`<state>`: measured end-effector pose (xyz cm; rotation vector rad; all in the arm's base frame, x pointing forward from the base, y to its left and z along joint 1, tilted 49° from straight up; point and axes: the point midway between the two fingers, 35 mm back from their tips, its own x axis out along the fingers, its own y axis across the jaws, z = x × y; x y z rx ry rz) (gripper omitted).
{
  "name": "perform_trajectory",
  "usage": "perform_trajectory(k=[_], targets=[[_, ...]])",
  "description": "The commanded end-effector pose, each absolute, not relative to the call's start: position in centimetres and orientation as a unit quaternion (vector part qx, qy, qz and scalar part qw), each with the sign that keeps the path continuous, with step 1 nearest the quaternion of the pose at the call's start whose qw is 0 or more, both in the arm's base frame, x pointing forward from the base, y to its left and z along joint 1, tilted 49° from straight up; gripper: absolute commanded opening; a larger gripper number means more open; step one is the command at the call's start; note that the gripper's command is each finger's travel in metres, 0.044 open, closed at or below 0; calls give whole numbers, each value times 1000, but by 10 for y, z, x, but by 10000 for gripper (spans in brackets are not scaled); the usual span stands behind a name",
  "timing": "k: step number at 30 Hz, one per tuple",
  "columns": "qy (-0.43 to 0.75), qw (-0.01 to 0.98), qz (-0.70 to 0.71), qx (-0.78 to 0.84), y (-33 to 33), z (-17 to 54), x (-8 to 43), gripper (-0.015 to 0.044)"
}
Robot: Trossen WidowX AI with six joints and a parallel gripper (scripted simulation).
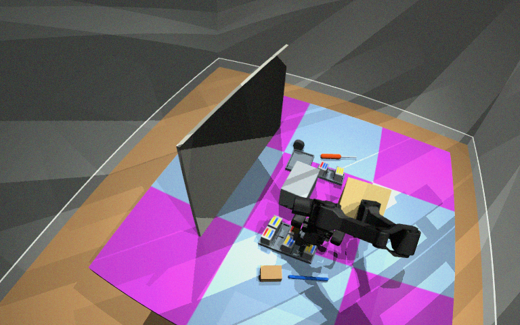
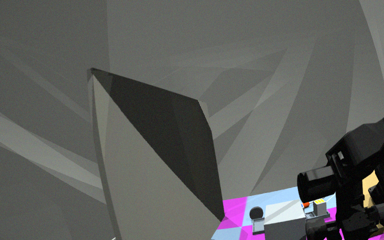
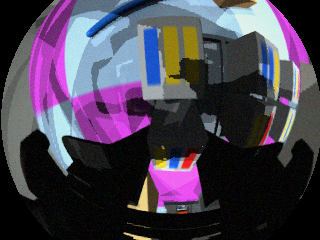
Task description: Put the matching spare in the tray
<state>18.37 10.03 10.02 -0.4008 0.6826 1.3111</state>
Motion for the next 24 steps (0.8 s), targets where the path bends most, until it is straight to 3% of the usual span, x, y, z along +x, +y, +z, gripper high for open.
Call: perform_trajectory(k=[1,24], targets=[[309,721,593,-182,100,100,184,0],[314,720,591,-184,55,137,179,0]])
